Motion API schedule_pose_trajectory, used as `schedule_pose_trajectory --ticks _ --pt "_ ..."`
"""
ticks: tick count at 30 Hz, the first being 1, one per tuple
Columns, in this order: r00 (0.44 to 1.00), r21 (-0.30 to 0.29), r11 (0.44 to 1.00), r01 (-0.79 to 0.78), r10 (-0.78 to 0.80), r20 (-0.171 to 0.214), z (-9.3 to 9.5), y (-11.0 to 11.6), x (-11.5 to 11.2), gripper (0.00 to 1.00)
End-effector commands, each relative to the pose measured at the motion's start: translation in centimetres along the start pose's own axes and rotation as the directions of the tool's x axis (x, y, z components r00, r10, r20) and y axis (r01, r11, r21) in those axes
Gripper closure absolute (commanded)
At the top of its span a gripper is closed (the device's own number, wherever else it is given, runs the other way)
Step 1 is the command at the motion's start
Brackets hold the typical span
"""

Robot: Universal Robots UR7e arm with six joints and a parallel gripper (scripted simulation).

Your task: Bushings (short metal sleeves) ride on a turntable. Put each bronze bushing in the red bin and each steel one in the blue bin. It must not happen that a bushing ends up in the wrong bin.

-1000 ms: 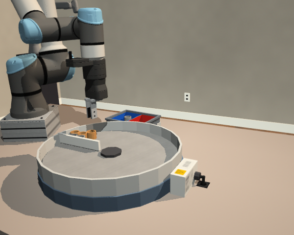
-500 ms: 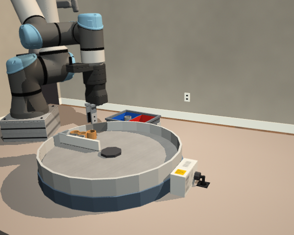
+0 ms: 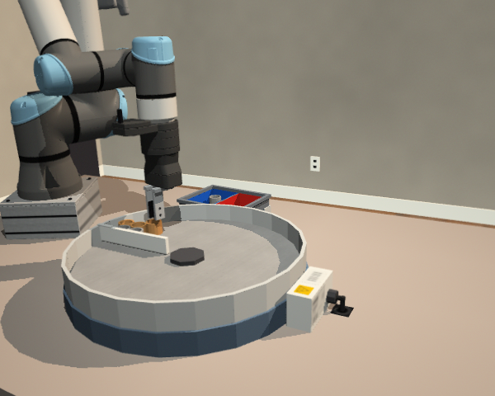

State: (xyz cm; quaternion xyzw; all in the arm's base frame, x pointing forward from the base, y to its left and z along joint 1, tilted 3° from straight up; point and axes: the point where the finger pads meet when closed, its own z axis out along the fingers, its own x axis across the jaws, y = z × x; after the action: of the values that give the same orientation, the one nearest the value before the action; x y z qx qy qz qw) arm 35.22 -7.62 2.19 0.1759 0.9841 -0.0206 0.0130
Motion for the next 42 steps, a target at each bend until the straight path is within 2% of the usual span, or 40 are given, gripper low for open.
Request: schedule_pose_trajectory --ticks 1,8,42 --pt "1.0 0.0 1.0 0.0 0.0 0.002 0.4 0.0 -0.1 0.6" --pt "1.0 0.0 1.0 0.0 0.0 0.002 0.4 0.0 -0.1 0.6" --pt "1.0 0.0 1.0 0.0 0.0 0.002 3.1 0.0 -0.1 0.6"
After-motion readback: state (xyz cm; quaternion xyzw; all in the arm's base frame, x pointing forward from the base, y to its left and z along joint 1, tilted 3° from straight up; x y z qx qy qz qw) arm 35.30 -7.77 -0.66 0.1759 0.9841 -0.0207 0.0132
